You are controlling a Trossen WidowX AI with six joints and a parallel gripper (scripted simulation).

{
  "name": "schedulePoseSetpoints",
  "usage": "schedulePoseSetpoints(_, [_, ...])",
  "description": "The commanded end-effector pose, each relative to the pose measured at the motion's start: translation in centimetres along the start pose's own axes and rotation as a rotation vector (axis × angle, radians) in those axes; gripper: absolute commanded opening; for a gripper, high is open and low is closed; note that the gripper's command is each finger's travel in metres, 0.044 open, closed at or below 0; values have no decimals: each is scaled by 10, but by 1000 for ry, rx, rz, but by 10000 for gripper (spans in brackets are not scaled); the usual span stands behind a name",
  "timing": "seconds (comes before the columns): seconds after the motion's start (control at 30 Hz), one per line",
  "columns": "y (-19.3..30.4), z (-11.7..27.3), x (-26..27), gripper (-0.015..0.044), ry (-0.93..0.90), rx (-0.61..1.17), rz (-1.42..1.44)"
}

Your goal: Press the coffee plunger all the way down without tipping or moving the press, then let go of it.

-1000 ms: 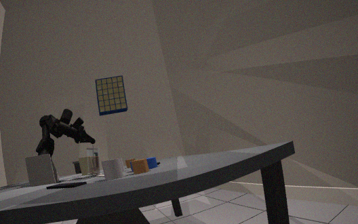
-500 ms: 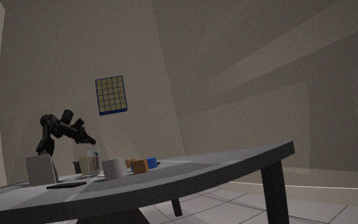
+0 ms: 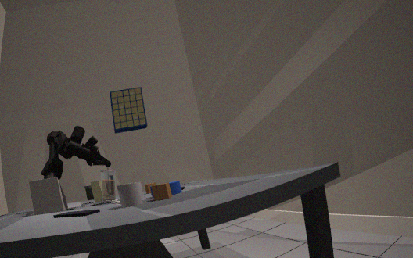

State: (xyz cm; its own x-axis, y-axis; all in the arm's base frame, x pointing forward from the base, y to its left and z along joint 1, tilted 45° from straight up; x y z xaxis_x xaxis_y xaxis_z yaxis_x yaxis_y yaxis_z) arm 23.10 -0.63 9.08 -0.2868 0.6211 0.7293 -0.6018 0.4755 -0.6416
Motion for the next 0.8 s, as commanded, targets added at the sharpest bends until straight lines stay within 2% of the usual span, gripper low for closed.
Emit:
schedulePoseSetpoints(0.0, [3, -2, 0, 121, -3, 12, -15])
schedulePoseSetpoints(0.33, [0, 0, 0, 121, 0, 0, -1])
schedulePoseSetpoints(0.73, [0, 0, 0, 436, 0, 0, -1])
schedulePoseSetpoints(0.77, [0, 0, 0, 440, 0, 0, -1])
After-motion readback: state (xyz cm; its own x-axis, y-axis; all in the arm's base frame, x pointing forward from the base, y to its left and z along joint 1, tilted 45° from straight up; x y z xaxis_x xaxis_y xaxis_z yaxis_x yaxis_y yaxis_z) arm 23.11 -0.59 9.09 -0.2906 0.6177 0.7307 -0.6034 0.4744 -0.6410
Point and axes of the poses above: the point midway between the two fingers, 35 mm back from their tips, its own z axis back along the fingers, its own x axis across the jaws, y = z × x, the point moved 5 cm from there along z, back along the fingers, and after that the axes turned 5 degrees about -z, right-handed, at the moved point
